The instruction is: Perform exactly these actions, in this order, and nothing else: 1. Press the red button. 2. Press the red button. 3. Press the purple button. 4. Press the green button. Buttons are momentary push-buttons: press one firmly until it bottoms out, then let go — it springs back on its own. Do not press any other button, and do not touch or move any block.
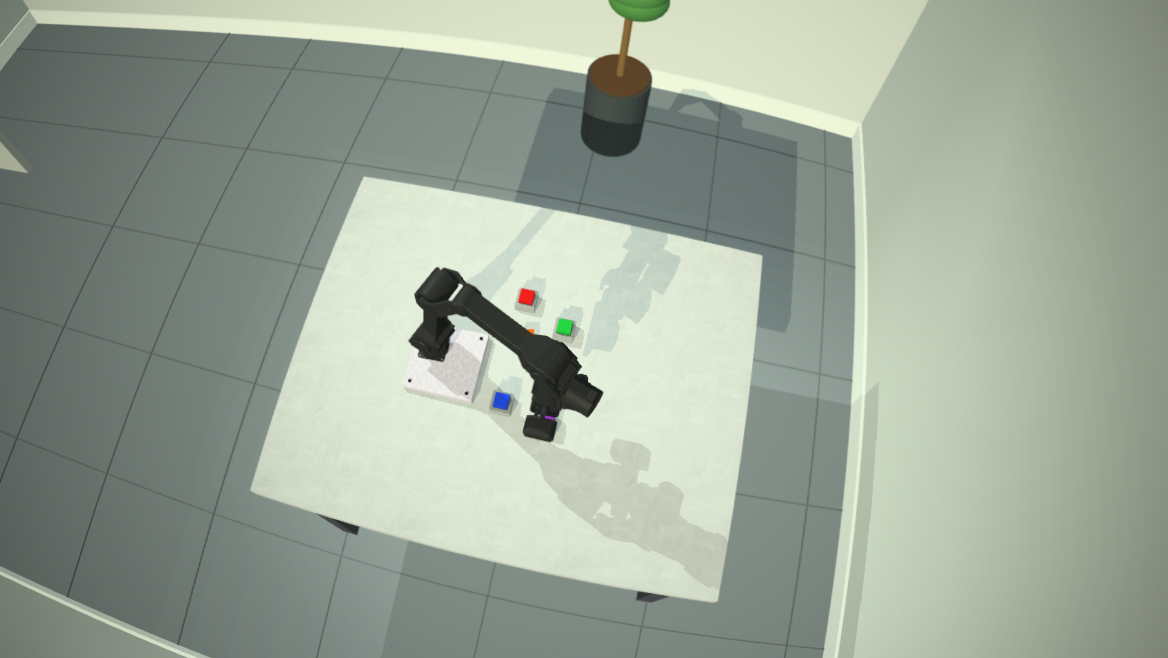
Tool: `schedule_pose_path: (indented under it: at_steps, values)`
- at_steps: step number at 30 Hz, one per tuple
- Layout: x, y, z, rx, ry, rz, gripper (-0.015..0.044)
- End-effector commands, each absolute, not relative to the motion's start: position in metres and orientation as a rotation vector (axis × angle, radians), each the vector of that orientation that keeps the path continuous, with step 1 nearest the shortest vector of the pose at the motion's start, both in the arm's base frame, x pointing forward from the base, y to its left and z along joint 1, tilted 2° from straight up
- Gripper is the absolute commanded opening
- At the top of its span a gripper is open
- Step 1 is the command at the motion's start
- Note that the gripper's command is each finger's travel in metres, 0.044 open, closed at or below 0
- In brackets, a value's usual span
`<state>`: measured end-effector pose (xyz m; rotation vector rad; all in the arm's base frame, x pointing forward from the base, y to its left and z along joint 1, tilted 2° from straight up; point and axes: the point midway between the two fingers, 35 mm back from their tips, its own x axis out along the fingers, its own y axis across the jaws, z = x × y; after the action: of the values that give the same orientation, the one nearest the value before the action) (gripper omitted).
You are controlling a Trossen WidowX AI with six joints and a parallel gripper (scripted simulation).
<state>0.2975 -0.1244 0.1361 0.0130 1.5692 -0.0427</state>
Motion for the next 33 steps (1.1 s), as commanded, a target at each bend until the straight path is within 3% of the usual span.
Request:
schedule_pose_path:
  at_steps: [1, 4, 33]
  values:
    - [0.299, -0.127, 0.108, 0.003, 1.573, -0.032, 0.0020]
    - [0.297, -0.127, 0.079, 0.003, 1.573, -0.032, 0.0020]
    - [0.297, -0.128, 0.044, 0.003, 1.574, -0.032, 0.0020]
